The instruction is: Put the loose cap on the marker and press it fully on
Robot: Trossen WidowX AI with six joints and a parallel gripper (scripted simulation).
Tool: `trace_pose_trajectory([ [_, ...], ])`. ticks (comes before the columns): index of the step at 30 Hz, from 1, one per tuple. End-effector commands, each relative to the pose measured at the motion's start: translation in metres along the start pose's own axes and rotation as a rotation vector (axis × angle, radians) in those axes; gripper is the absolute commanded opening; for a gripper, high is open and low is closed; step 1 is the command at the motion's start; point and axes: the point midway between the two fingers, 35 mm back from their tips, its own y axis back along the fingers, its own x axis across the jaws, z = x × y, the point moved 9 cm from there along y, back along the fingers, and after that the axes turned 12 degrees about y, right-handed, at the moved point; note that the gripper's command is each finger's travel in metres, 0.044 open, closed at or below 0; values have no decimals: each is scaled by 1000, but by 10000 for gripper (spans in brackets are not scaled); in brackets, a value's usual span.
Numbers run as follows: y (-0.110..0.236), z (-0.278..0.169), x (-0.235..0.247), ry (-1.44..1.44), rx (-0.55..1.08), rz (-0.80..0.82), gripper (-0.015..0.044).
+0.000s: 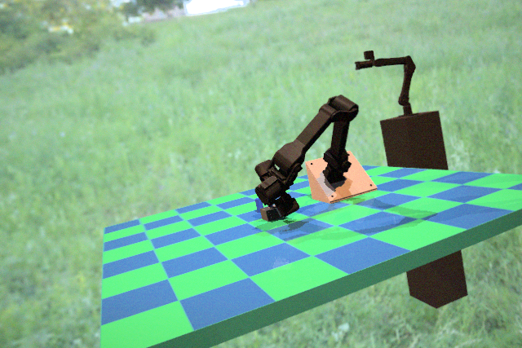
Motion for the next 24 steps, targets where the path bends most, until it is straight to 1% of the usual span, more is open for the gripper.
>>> trace_pose_trajectory([
  [1,-56,1,-60,233,85,301,234],
  [8,-96,-10,-100,397,21,532,234],
  [18,-120,-21,-123,479,-74,657,234],
  [24,-135,-31,-138,525,-159,727,234],
])
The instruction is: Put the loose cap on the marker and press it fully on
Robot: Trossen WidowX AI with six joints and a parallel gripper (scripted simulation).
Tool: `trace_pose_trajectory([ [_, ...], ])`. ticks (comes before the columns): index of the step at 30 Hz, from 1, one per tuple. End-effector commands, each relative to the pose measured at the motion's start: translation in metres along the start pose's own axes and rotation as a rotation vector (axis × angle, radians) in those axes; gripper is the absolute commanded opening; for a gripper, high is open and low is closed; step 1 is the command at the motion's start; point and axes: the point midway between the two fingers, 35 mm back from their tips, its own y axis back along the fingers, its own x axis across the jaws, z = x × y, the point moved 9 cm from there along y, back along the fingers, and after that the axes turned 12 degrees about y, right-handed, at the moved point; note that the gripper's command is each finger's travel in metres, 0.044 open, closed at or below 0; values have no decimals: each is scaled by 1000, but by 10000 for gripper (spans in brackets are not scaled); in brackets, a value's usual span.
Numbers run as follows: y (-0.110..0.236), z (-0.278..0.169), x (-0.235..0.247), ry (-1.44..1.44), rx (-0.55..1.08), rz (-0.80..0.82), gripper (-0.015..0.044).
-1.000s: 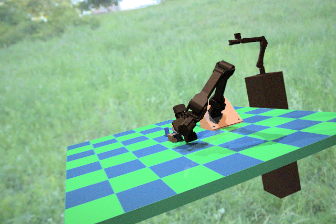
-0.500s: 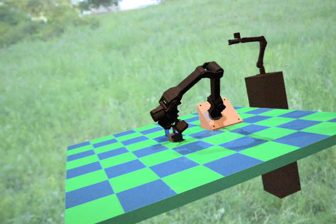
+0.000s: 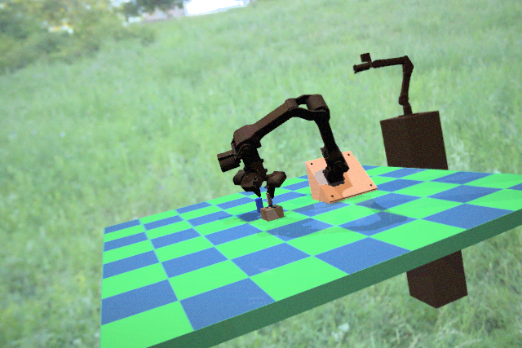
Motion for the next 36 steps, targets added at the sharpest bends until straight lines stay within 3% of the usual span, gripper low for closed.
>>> trace_pose_trajectory([
  [1,-3,-53,-41,2,42,-30,234],
  [6,-5,-106,-69,179,-199,19,234],
  [11,-9,-156,-85,342,-429,-43,234],
  [24,-9,-157,-85,347,-437,-47,234],
  [28,-39,-143,-85,348,-438,-47,234],
  [36,-50,-138,-83,348,-438,-47,234],
])
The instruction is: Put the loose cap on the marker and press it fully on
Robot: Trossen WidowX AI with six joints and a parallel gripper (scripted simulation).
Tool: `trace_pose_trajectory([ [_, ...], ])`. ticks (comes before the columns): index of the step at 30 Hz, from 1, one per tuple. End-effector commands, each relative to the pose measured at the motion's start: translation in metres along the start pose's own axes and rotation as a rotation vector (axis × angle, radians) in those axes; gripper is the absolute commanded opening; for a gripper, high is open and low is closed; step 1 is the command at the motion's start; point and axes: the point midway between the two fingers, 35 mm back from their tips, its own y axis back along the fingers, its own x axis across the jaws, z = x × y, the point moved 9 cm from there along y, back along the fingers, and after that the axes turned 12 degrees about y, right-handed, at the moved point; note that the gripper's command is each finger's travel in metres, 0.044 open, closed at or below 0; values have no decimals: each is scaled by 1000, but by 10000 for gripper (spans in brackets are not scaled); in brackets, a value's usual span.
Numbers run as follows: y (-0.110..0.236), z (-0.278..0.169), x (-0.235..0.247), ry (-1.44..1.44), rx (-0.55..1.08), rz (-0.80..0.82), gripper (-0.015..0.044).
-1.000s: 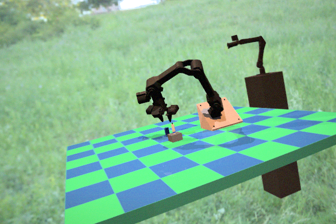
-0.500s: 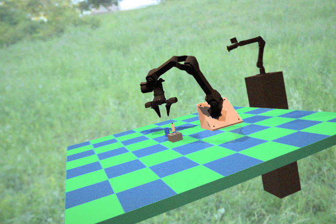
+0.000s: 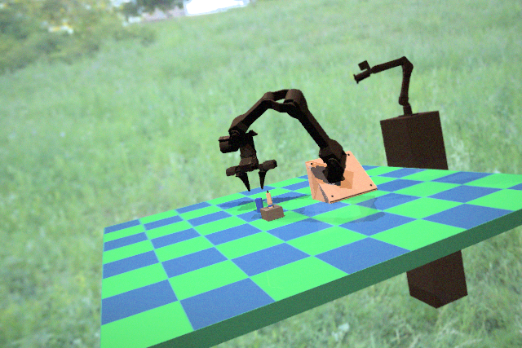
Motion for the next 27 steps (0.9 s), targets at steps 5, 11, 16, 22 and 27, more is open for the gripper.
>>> trace_pose_trajectory([
  [5,-17,1,2,-6,-7,1,234],
  [11,-25,1,1,-6,-7,1,234],
  [16,-33,1,1,-6,-7,0,234],
  [22,-43,0,1,-6,-7,0,234],
  [27,-51,0,1,-6,-7,1,234],
])
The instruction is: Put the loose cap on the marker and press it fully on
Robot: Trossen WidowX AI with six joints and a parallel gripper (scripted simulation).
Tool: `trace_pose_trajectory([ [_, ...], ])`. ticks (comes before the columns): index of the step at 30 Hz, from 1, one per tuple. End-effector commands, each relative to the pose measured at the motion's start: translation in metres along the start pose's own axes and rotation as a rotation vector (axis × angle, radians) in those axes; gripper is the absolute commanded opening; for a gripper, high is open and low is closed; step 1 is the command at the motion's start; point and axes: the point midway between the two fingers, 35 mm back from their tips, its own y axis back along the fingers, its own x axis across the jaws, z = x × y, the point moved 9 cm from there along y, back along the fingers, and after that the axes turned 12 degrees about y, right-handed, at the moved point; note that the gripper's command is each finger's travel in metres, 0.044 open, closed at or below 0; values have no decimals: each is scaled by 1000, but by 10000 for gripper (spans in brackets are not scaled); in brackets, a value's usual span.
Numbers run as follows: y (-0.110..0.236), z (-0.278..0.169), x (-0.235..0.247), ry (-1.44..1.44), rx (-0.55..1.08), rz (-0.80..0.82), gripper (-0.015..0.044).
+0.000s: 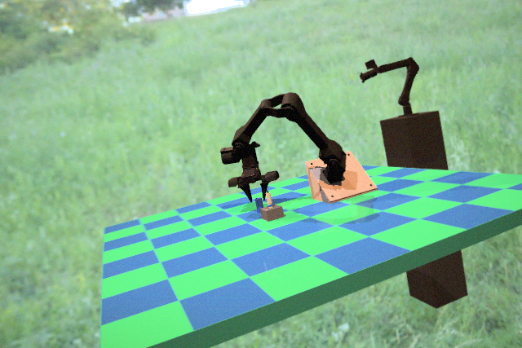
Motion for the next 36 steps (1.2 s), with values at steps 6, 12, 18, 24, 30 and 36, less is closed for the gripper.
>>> trace_pose_trajectory([
  [6,-18,0,2,-8,-7,6,234],
  [12,-26,0,3,-8,-8,6,234],
  [18,-26,0,3,-8,-8,6,129],
  [24,-26,0,3,-8,-8,6,89],
  [30,-21,0,2,-8,-8,6,0],
  [36,-1,-1,1,-9,-6,5,0],
])
